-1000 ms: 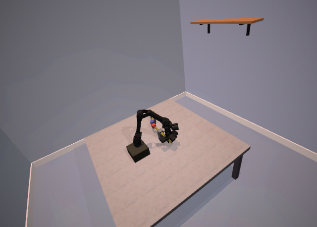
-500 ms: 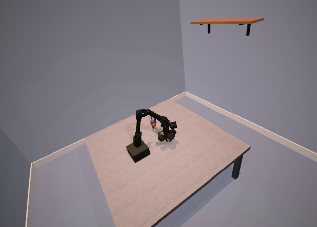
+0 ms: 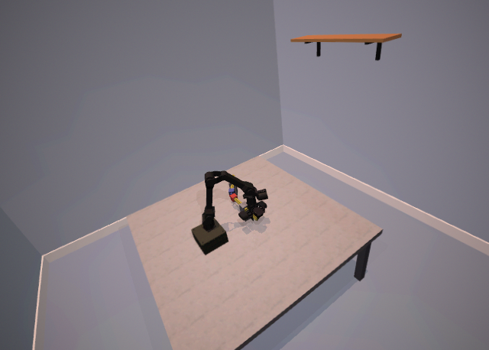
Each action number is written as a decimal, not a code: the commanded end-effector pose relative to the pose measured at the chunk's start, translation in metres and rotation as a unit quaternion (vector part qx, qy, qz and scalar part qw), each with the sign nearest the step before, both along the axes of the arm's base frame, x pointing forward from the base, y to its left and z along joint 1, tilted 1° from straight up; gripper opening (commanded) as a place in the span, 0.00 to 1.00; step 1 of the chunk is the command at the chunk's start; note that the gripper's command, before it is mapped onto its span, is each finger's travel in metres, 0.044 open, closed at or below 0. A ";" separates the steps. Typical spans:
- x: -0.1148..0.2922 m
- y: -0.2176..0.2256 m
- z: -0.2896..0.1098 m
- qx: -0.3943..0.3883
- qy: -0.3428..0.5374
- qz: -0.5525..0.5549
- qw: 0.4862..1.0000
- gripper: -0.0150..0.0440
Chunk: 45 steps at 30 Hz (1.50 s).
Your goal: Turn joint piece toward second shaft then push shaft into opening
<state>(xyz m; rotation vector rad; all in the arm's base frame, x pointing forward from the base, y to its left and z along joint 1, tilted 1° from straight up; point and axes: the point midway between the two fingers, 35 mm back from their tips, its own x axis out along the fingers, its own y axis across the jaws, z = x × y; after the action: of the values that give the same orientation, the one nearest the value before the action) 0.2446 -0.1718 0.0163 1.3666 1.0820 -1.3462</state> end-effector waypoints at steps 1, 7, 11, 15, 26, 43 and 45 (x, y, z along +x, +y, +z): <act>0.002 0.008 -0.001 0.002 -0.003 0.000 1.000 0.25; 0.002 0.007 0.000 0.000 0.000 0.000 1.000 0.25; 0.002 0.007 0.000 0.000 0.000 0.000 1.000 0.25; 0.002 0.007 0.000 0.000 0.000 0.000 1.000 0.25; 0.002 0.007 0.000 0.000 0.000 0.000 1.000 0.50; 0.002 0.007 0.000 0.000 0.000 0.000 1.000 1.00; 0.002 0.007 0.000 0.000 0.000 0.000 1.000 1.00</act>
<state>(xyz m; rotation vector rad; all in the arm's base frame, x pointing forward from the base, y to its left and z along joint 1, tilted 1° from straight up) 0.2459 -0.1647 0.0162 1.3667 1.0794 -1.3482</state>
